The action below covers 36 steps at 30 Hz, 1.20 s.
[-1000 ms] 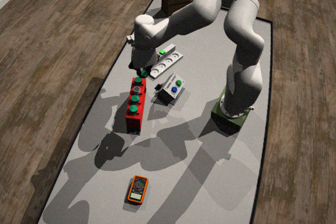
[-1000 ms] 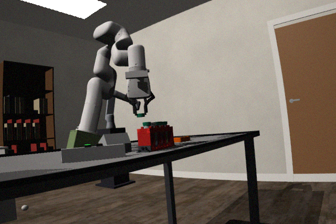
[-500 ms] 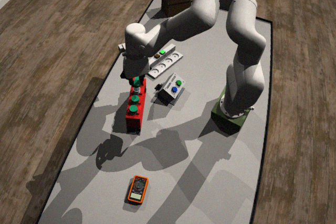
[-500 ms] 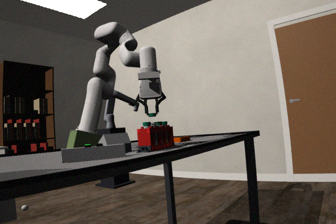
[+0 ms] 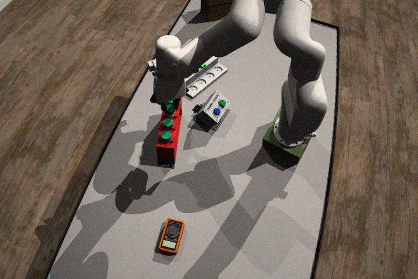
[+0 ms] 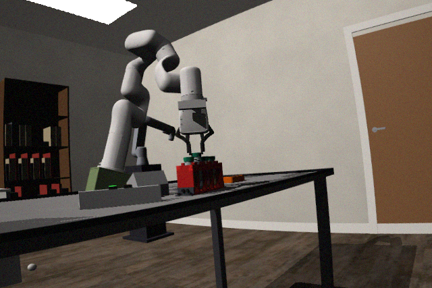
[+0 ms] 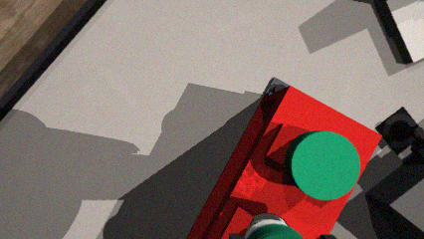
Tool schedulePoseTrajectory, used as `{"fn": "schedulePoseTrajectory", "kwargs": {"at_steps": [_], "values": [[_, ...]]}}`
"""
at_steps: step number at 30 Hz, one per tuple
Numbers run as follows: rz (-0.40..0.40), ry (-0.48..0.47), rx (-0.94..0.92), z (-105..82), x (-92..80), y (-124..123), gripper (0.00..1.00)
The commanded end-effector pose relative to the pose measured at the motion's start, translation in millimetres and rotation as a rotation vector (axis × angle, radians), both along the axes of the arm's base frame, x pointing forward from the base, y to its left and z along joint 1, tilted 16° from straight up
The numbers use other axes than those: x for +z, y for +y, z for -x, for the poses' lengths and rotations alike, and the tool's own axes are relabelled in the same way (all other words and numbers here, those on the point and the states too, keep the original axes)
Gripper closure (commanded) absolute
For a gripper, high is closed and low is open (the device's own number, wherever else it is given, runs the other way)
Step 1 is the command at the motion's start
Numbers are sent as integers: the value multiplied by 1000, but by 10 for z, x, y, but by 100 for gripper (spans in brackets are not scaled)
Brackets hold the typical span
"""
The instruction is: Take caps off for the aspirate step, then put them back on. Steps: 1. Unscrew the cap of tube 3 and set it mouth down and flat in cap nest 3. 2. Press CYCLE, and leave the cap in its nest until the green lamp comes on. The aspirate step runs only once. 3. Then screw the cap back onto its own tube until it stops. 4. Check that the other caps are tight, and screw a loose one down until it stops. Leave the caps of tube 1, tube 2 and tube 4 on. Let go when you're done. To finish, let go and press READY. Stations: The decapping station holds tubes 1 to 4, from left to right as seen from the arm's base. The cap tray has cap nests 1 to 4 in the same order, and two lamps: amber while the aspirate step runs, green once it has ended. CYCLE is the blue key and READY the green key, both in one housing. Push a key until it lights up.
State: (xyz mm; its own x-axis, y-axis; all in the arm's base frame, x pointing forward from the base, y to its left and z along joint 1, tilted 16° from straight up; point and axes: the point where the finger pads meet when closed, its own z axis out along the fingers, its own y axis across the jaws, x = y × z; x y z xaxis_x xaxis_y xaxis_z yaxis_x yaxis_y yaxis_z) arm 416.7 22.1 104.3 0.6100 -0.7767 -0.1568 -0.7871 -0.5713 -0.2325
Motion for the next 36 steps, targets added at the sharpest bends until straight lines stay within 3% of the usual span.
{"fn": "schedulePoseTrajectory", "kwargs": {"at_steps": [1,36], "values": [[0,-4,-1,-16,13,-5,100],[0,-4,-1,-25,-83,23,100]]}}
